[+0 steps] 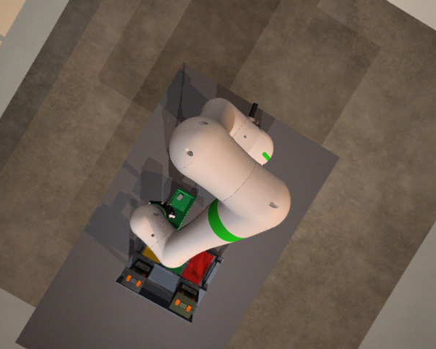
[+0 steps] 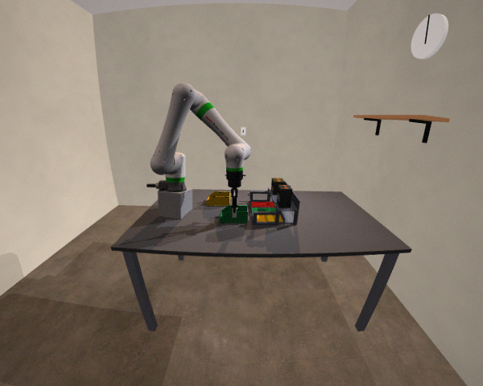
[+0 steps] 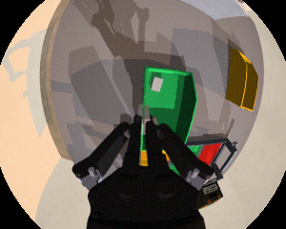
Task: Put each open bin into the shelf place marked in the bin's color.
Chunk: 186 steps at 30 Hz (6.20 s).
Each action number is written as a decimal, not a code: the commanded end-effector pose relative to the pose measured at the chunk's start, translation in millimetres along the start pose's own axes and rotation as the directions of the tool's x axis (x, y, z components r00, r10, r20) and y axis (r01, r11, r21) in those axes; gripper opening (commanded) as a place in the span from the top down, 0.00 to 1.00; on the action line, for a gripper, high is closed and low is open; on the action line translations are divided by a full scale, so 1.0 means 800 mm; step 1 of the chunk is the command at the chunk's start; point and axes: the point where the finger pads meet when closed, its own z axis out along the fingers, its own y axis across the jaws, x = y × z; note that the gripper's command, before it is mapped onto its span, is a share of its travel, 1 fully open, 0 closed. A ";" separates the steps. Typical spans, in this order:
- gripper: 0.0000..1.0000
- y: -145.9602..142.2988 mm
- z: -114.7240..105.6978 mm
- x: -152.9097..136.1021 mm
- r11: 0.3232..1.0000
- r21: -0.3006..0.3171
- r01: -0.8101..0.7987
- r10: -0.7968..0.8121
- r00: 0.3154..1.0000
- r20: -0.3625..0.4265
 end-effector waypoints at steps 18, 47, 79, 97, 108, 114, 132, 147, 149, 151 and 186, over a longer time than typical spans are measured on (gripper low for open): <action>1.00 0.000 -0.002 0.000 1.000 0.000 0.000 0.000 1.000 0.000; 1.00 0.000 -0.021 0.000 1.000 0.000 0.000 0.000 1.000 0.000; 1.00 0.000 -0.062 0.000 1.000 0.000 0.000 0.000 1.000 0.000; 1.00 0.000 -0.085 0.000 1.000 0.000 0.000 0.000 1.000 0.000; 1.00 0.000 -0.095 0.000 1.000 0.000 0.000 0.000 1.000 0.000; 1.00 0.000 -0.100 0.000 1.000 0.000 0.000 0.000 1.000 0.000; 1.00 0.000 -0.107 0.000 1.000 0.000 0.000 0.000 1.000 0.000; 1.00 0.000 -0.108 0.000 1.000 0.000 0.000 0.000 1.000 0.000; 1.00 0.000 -0.108 0.000 1.000 0.000 0.000 0.000 1.000 0.000; 1.00 0.000 -0.108 0.000 1.000 0.000 0.000 0.000 1.000 0.000; 1.00 0.064 -0.108 0.009 1.000 0.000 -0.001 0.001 1.000 0.000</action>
